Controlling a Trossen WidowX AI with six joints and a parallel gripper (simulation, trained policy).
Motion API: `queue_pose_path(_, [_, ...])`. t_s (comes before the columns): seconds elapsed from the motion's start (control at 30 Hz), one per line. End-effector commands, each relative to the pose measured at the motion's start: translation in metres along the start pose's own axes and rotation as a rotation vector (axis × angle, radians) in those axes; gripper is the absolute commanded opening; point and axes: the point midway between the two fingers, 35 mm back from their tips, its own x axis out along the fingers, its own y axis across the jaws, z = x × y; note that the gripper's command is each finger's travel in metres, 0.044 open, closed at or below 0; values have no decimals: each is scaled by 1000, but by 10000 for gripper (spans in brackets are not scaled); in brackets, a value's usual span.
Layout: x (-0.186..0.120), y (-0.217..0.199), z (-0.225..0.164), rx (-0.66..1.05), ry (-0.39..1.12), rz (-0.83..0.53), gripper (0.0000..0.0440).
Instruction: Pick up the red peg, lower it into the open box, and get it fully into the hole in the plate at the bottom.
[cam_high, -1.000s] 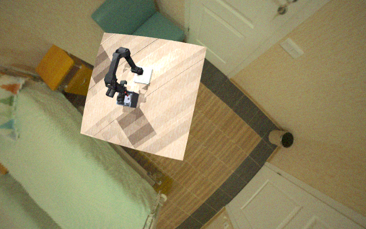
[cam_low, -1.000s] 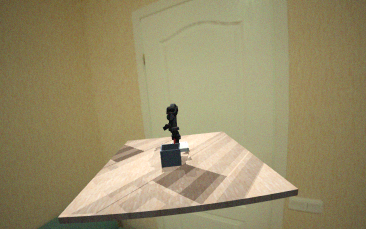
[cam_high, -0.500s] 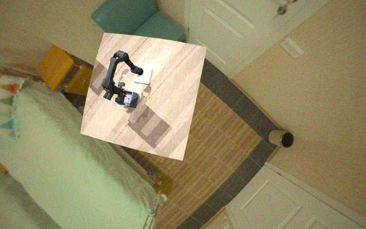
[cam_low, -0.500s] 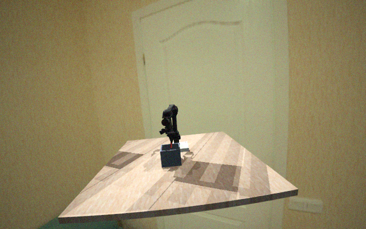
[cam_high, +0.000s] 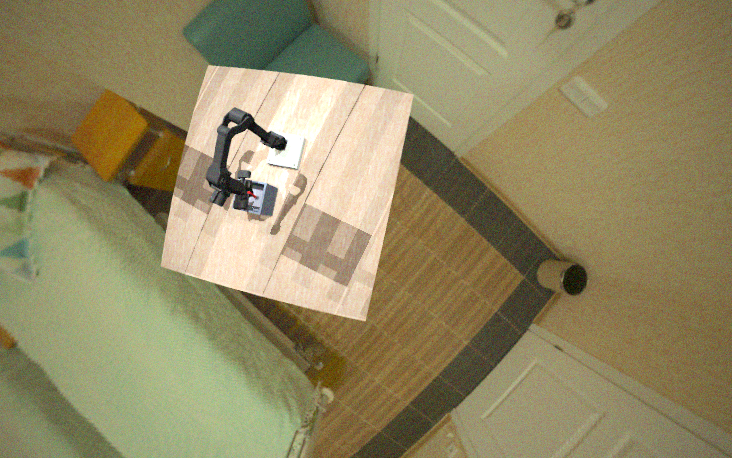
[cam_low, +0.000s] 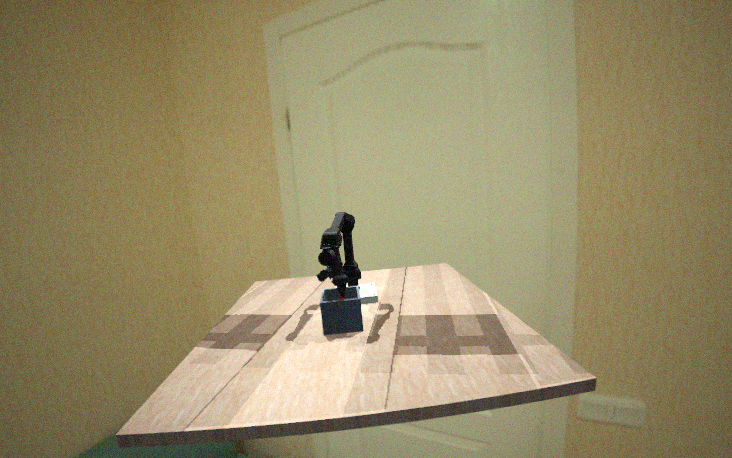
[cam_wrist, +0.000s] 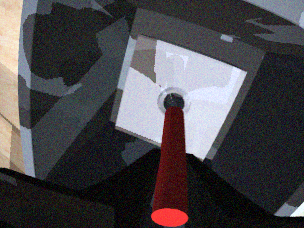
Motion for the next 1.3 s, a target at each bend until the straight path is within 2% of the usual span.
queue_pose_path(0.0, [9,1,2,-8,15,-6,0])
queue_pose_path(0.5, [48,4,8,-71,33,-33,0])
queue_pose_path(0.53, [49,4,8,-74,32,-36,7])
queue_pose_path(0.7, [55,2,6,-90,49,-54,96])
queue_pose_path(0.8, [57,2,3,-92,63,-62,113])
queue_pose_path(1.27, [27,21,9,-69,144,7,115])
